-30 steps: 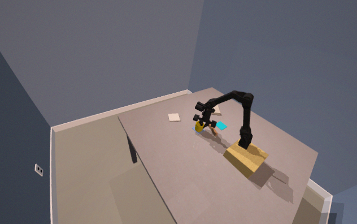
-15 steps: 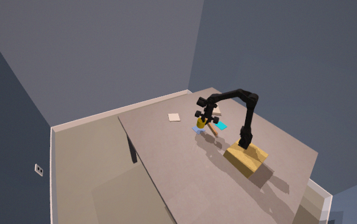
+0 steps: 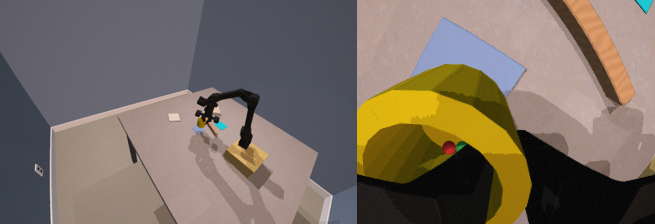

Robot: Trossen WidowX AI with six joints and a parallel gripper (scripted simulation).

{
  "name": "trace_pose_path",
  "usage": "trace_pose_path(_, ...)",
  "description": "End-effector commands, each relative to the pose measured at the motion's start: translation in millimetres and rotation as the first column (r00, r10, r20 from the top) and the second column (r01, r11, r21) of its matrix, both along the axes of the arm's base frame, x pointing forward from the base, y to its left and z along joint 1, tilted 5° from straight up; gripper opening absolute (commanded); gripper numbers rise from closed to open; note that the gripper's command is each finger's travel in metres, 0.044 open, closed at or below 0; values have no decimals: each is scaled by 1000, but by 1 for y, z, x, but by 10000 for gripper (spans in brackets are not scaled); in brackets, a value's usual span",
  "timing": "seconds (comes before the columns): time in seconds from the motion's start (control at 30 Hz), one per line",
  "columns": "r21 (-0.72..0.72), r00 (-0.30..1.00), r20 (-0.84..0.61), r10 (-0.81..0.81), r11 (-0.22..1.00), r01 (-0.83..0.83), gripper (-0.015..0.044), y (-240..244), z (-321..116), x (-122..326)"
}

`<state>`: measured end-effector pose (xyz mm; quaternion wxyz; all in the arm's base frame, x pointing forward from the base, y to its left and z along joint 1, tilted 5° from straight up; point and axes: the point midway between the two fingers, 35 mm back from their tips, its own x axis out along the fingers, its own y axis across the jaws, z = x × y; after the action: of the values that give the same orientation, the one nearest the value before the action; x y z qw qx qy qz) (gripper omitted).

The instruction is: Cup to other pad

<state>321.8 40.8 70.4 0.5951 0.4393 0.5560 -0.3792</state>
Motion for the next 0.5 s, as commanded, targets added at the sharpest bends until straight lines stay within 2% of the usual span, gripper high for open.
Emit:
trace_pose_path(0.0,0,1000,-1,0,1000,0,0,0,0,0)
trace_pose_path(0.47,-1,1000,2,-1,1000,1,0,-10,-1,-5)
